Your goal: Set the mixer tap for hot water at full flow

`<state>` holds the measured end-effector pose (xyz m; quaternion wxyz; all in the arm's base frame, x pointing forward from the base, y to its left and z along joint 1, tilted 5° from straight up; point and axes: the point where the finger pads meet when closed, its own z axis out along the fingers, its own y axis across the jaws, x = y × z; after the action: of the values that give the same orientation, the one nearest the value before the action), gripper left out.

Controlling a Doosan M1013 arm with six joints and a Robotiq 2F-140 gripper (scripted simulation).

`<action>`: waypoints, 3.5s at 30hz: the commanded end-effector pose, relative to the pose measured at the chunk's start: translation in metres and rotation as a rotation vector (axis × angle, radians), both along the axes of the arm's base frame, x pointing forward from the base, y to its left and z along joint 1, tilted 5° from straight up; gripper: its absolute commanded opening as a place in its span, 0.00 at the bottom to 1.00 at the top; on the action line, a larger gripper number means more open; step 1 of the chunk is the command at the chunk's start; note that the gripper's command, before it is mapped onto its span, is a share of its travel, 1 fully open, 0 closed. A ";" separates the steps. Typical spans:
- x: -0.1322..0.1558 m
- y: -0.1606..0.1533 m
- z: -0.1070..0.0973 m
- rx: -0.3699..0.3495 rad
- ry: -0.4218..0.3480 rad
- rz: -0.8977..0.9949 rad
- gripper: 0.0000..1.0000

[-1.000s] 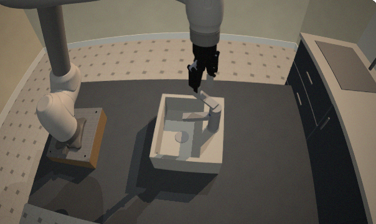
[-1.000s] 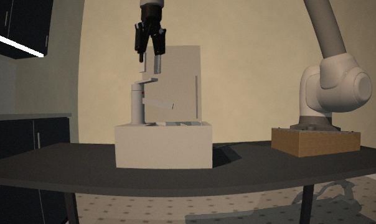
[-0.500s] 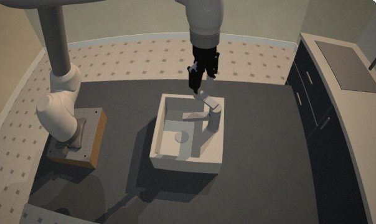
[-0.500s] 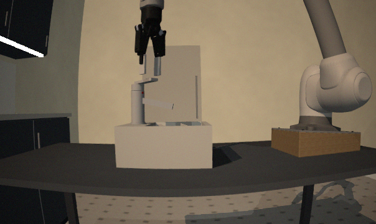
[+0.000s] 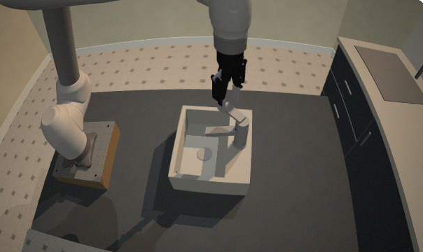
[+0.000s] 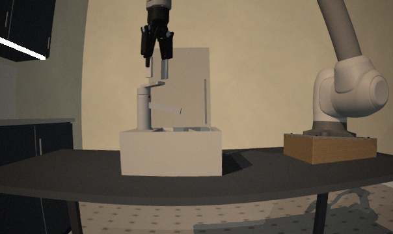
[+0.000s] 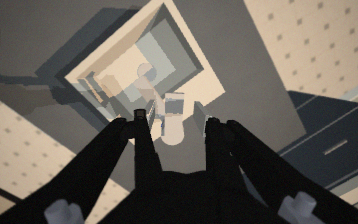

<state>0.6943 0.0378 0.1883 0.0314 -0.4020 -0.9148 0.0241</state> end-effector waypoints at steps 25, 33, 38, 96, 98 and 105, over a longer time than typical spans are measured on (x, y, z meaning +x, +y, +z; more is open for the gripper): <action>0.000 0.000 0.000 0.000 0.000 0.000 0.41; 0.000 0.000 -0.001 0.000 0.000 0.000 0.41; 0.000 0.000 -0.003 0.000 0.000 0.000 0.41; -0.004 -0.001 -0.048 0.000 0.000 0.000 0.41; -0.004 -0.001 -0.048 0.000 0.000 0.000 0.41; -0.004 -0.001 -0.048 0.000 0.000 0.000 0.41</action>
<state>0.6905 0.0369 0.1397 0.0314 -0.4020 -0.9148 0.0241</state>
